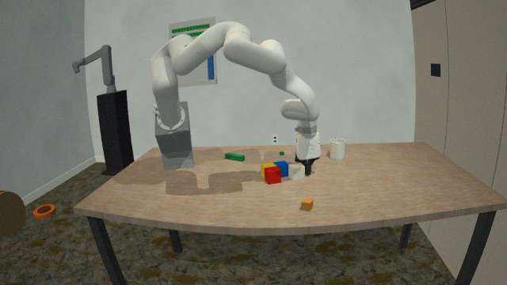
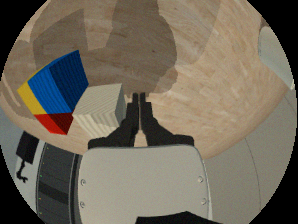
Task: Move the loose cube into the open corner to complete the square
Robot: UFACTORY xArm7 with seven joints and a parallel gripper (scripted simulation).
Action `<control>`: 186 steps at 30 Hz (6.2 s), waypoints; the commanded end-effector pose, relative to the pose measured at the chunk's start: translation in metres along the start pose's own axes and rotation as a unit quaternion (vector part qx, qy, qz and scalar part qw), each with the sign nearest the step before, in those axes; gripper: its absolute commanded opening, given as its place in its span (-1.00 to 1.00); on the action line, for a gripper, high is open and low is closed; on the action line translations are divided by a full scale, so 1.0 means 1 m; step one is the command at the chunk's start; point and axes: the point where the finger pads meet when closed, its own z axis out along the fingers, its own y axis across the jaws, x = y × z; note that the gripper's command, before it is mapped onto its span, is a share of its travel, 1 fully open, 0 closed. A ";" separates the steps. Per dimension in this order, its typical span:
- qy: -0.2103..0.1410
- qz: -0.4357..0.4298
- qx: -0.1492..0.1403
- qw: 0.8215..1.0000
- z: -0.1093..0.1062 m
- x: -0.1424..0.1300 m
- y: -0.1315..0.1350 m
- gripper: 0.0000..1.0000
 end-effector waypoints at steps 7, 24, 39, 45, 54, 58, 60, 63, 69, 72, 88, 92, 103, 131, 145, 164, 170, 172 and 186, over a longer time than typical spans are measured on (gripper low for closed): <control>0.001 0.000 -0.002 1.000 -0.002 0.001 0.001 -1.00; 0.001 0.000 -0.002 1.000 -0.002 0.001 -0.003 -1.00; 0.001 0.000 -0.002 1.000 -0.002 0.001 -0.009 -1.00; 0.001 0.000 -0.002 1.000 -0.002 0.001 -0.011 -1.00; 0.001 0.000 -0.002 1.000 -0.002 0.001 -0.016 -1.00; 0.001 0.000 -0.002 1.000 -0.002 0.001 -0.018 -1.00; 0.001 0.000 -0.002 1.000 -0.002 0.001 -0.019 -1.00; 0.001 0.000 -0.002 1.000 -0.002 0.001 -0.020 -1.00; 0.001 0.000 -0.002 1.000 -0.002 0.001 -0.024 -1.00; 0.001 0.000 -0.002 1.000 -0.002 0.001 -0.026 -1.00; 0.001 0.000 -0.002 1.000 -0.002 0.001 -0.034 -1.00; 0.001 0.000 -0.002 1.000 -0.002 0.001 -0.036 -1.00; 0.001 0.000 -0.002 1.000 -0.002 0.001 -0.040 -1.00; 0.001 0.000 -0.002 1.000 -0.002 0.001 -0.046 -1.00; 0.001 0.000 -0.002 1.000 -0.002 0.001 -0.046 -1.00; 0.001 0.000 -0.002 1.000 -0.002 0.001 -0.046 -1.00; 0.001 0.000 -0.002 1.000 -0.002 0.001 -0.047 -1.00; 0.001 0.000 -0.002 1.000 -0.002 0.001 -0.047 -1.00; 0.001 0.000 -0.002 1.000 -0.002 0.001 -0.048 -1.00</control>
